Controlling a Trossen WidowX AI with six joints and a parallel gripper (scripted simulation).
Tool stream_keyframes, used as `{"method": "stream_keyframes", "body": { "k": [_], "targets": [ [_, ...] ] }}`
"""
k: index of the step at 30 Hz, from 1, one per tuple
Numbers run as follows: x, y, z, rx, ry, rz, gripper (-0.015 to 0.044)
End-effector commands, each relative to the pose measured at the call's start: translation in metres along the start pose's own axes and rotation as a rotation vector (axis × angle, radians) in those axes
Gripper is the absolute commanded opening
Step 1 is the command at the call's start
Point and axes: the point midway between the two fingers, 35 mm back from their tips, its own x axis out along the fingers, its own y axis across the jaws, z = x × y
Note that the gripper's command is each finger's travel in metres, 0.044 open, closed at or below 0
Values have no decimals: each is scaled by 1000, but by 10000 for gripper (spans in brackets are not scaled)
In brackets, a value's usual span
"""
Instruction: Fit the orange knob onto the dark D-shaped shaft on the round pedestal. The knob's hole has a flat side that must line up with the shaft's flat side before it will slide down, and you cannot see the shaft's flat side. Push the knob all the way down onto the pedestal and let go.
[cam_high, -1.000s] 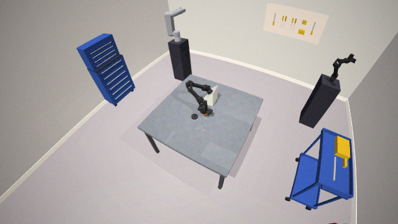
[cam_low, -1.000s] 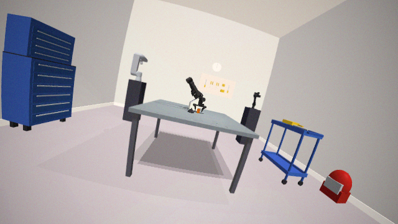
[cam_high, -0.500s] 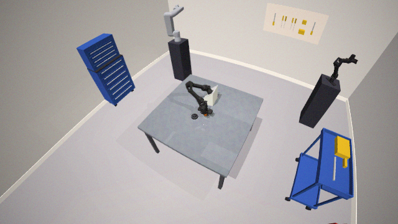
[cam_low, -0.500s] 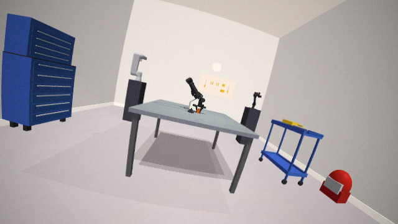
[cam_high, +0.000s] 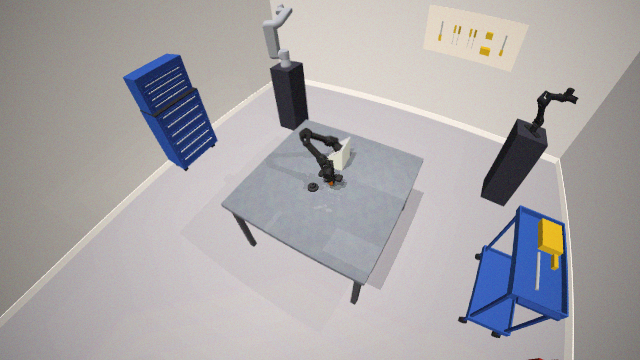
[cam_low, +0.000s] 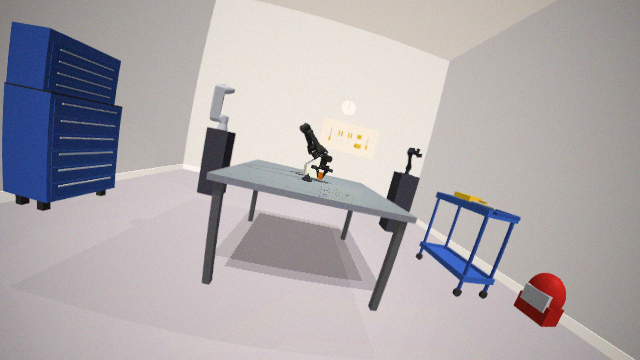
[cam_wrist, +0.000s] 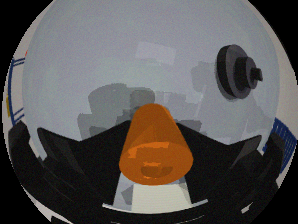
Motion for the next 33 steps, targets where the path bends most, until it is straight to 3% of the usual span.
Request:
{"method": "stream_keyframes", "body": {
  "k": [1,18,33],
  "targets": [
    [-21,6,7,6,-13,13,0],
    [-117,13,-1,9,-9,-1,0],
    [-111,-4,20,9,-10,17,0]
  ]
}}
